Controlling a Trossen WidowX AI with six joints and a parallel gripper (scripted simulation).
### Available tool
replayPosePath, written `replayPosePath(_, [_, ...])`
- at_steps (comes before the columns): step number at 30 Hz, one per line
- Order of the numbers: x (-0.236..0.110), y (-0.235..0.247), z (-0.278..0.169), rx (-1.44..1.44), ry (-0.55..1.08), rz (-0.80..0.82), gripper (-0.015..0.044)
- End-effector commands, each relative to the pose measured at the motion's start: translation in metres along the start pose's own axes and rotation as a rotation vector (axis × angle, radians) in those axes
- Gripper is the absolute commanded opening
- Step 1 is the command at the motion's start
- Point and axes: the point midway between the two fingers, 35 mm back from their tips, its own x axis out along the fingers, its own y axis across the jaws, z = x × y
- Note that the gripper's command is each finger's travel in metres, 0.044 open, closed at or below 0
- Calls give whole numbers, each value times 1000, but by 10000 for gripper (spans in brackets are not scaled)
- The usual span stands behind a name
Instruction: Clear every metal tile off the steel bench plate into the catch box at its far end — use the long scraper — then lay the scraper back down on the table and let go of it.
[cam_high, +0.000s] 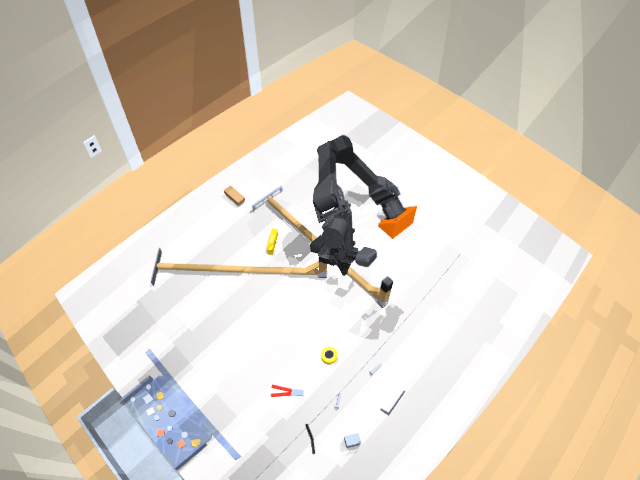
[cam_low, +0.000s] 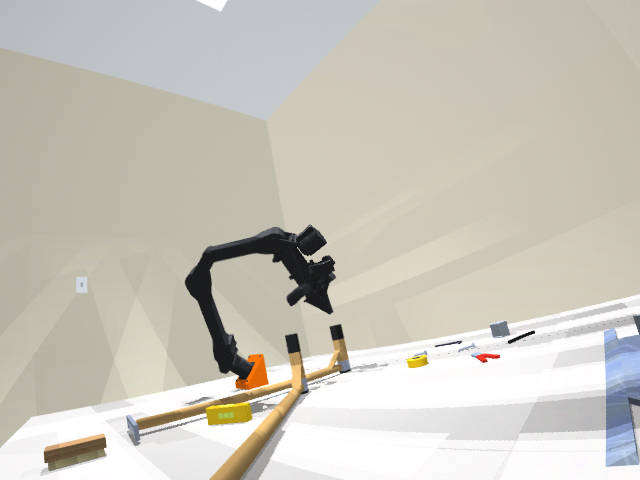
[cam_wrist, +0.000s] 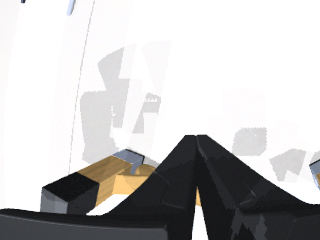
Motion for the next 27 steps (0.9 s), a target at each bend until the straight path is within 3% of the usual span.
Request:
replayPosePath(1, [-1, 9, -5, -17, 20, -24, 0])
replayPosePath(27, [-10, 55, -47, -145, 119, -188, 0])
